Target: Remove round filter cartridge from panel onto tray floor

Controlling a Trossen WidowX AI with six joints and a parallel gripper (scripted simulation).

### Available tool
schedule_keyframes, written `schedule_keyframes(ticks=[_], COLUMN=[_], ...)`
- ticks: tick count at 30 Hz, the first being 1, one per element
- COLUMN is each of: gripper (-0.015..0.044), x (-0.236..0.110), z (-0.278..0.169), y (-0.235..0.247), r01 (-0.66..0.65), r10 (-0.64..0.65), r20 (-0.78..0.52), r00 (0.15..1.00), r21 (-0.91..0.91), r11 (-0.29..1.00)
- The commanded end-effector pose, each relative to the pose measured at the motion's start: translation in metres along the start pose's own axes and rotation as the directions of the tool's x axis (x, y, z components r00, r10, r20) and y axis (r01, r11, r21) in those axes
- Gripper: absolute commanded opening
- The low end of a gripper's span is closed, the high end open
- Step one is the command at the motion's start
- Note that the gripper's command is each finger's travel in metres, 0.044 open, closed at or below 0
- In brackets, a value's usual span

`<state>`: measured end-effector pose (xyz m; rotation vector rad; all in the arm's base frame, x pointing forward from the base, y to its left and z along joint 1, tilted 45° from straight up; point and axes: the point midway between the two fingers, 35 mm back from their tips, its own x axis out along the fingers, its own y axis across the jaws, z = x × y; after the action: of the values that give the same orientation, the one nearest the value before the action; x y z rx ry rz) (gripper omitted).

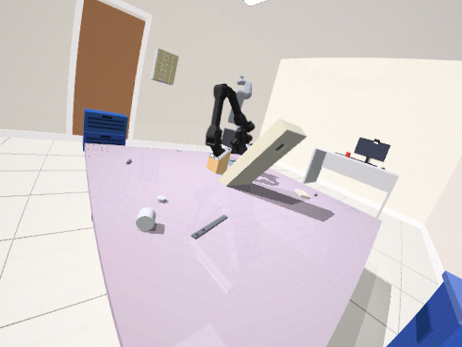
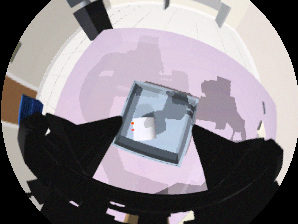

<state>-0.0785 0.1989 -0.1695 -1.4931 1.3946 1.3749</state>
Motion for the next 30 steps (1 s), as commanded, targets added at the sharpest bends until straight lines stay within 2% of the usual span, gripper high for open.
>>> schedule_keyframes(ticks=[1, 2, 30], gripper=[0.044, 0.044, 0.044], x=[-0.02, -0.008, -0.008], z=[0.01, 0.007, 0.007], y=[-0.001, 0.0, 0.0], r01=[0.003, 0.0, 0.0], r10=[-0.003, 0.0, 0.0], r20=[0.006, 0.017, 0.017], r00=[1.0, 1.0, 1.0], r21=[-0.005, -0.001, -0.001], r11=[1.0, 1.0, 1.0])
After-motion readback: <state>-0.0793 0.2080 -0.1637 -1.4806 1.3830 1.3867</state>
